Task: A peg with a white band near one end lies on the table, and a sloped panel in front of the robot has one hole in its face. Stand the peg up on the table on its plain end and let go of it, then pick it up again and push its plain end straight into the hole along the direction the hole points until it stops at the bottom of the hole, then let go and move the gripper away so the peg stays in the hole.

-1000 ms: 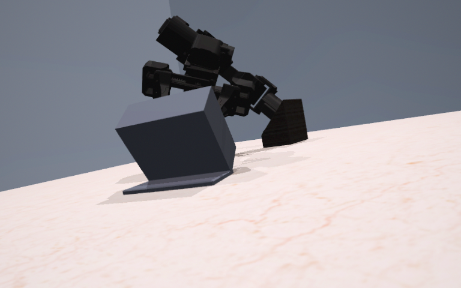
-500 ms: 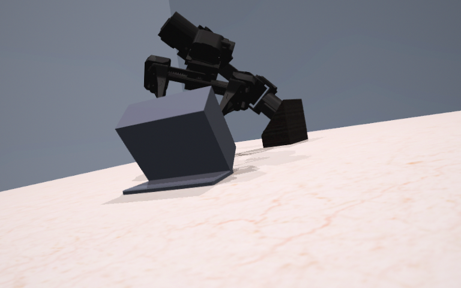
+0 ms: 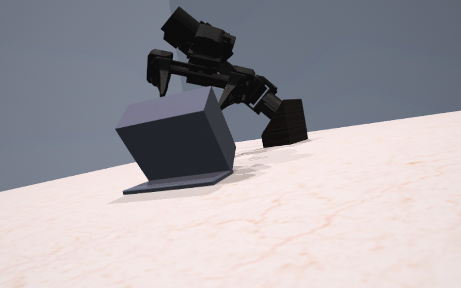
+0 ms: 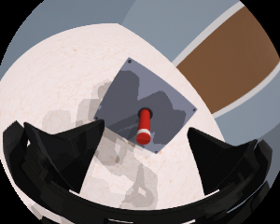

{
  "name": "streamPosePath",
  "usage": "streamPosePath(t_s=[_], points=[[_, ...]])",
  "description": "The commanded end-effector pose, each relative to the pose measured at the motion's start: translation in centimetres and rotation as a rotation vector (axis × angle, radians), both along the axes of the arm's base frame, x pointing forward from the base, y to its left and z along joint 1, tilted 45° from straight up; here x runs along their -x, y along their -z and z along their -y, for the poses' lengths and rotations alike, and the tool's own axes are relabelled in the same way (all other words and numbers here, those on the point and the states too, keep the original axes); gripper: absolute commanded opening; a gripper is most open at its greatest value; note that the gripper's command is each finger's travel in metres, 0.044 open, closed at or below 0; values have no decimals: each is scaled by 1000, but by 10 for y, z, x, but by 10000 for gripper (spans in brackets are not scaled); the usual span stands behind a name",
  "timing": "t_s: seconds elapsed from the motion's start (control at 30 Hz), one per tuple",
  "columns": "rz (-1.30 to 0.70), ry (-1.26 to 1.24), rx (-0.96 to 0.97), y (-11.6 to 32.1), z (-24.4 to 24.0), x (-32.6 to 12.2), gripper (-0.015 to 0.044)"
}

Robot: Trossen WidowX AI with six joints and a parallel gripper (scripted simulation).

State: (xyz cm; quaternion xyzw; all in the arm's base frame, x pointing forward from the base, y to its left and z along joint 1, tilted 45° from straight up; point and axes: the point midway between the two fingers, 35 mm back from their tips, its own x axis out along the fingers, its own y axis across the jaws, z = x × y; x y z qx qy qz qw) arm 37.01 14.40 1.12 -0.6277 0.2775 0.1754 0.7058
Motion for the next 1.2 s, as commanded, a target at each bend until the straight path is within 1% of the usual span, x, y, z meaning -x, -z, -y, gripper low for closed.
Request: streamPosePath(t_s=[0.0, 1.17], points=[[4, 2, -3, -5, -1, 5, 440], [4, -5, -4, -31, -8, 37, 440]])
